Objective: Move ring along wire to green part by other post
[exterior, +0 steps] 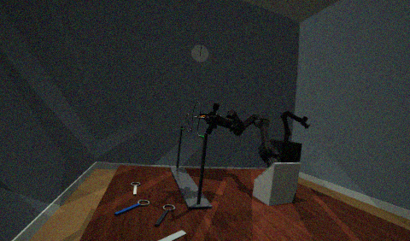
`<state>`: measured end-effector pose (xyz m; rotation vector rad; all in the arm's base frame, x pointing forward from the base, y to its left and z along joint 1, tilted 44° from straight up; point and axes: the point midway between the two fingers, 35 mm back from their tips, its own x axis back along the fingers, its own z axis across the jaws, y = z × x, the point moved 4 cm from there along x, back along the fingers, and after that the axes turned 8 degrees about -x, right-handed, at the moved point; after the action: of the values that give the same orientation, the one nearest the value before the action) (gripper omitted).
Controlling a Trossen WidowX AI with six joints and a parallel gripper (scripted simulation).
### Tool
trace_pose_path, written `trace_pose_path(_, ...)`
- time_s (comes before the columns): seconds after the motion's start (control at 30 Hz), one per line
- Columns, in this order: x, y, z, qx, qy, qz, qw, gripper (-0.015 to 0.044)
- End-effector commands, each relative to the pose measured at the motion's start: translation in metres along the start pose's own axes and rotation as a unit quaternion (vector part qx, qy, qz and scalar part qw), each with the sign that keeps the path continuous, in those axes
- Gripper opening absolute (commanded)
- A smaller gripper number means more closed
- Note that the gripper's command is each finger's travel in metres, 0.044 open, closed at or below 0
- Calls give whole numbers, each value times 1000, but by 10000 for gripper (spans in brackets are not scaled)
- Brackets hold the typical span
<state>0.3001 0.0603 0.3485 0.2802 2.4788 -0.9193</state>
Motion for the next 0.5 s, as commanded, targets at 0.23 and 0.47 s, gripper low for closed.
trace_pose_path(0.23,-1,1,-2,65,-34,-14,997,-150)
trace_pose_path(0.47,-1,0,-2,88,-46,-18,995,-150)
